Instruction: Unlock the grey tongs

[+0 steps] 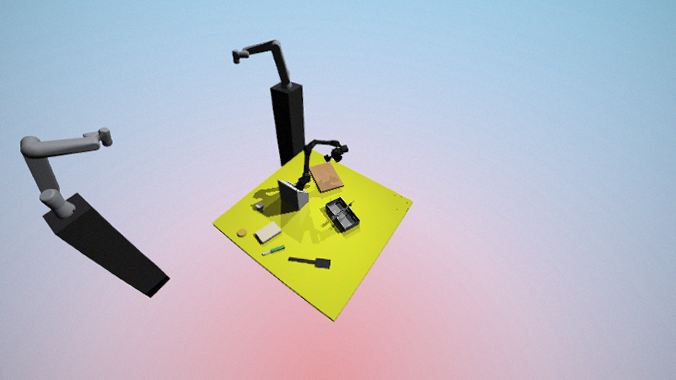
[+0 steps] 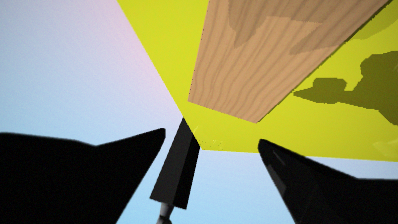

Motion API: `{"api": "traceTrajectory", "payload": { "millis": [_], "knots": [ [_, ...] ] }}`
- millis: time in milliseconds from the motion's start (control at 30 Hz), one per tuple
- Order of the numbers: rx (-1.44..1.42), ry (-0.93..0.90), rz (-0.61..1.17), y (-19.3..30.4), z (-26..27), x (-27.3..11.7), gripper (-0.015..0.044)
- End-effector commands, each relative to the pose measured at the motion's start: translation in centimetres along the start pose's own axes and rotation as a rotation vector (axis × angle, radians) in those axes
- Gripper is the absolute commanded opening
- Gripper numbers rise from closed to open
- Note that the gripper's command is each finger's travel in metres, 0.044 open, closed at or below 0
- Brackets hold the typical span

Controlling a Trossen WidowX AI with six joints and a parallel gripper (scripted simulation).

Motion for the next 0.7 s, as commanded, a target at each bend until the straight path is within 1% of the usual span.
{"api": "traceTrajectory", "payload": {
  "millis": [0,333,667],
  "knots": [
    [-0.238,0.049,-0.153,-5.7,-0.6,-0.1,0.0440],
    [-0.528,0.146,-0.258,-14.0,-3.1,-1.5,0.0440],
    [-0.798,0.271,-0.317,-21.1,-7.4,-4.3,0.0440]
  ]
}}
Point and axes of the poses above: the point midway between the two fingers, 35 mm back from their tips, its own x axis out along the fingers, its own z axis across the jaws, y = z × x, the point moved 9 cm from there along -x, back along the fingers, and after that the axes turned 13 degrees about -x, right-handed, at the moved point
